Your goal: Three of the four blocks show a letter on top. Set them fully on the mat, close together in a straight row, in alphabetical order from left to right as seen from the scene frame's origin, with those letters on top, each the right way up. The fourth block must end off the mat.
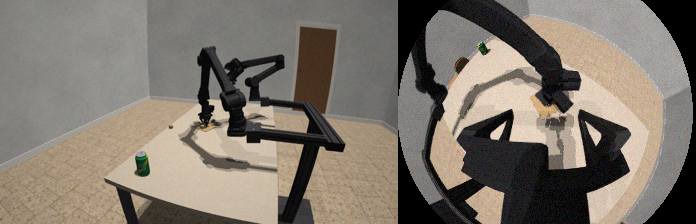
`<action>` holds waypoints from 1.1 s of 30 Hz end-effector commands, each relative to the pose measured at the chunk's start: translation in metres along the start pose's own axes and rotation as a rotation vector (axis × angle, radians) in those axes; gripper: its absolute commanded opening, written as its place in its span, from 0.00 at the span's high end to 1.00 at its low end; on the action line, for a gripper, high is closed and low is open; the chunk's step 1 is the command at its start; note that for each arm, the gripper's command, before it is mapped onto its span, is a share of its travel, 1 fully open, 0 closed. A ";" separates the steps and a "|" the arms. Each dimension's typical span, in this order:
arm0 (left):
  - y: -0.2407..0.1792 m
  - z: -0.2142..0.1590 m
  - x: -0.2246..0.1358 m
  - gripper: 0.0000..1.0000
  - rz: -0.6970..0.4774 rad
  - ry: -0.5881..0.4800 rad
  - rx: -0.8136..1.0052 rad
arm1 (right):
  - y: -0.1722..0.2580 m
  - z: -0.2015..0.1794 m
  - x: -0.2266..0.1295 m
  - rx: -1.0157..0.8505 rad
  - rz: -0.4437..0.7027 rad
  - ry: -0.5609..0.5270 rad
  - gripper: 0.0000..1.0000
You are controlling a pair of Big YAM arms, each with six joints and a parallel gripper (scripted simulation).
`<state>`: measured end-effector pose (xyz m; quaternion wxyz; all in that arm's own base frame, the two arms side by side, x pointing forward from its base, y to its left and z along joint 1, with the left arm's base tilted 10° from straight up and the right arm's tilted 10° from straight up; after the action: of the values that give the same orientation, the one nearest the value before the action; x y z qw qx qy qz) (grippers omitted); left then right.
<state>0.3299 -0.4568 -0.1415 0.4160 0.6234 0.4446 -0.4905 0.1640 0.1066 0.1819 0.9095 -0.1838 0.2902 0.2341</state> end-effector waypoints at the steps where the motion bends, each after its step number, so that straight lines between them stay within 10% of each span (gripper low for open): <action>1: 0.001 0.004 -0.006 0.63 0.021 -0.026 0.004 | 0.004 0.034 -0.021 0.057 -0.025 -0.055 0.00; 14: 0.005 0.003 -0.043 0.50 0.009 -0.017 0.011 | 0.009 0.043 -0.031 0.068 -0.050 -0.069 0.00; 19: 0.000 0.002 -0.061 0.00 0.004 -0.014 0.012 | 0.009 0.043 -0.031 0.068 -0.050 -0.069 0.00; 23: -0.001 0.003 -0.084 0.00 0.010 -0.015 0.011 | 0.009 0.043 -0.031 0.068 -0.051 -0.068 0.00; 28: 0.050 -0.006 -0.104 0.51 0.110 -0.059 0.014 | 0.008 0.043 -0.031 0.072 -0.055 -0.068 0.00; 33: 0.092 -0.029 -0.081 0.51 0.198 -0.040 0.023 | 0.008 0.043 -0.030 0.067 -0.055 -0.068 0.00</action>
<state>0.3392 -0.4638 -0.0614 0.4236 0.6379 0.4239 -0.4836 0.1510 0.1183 0.1946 0.9170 -0.1766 0.2913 0.2075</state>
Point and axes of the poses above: on each arm, the point where the finger pads meet when closed, its own x axis out along the fingers, its own y axis across the jaws, z = x × y, the point moved 9 cm from there along -x, back along the fingers, and after that the axes turned 2 degrees about -x, right-handed, at the moved point
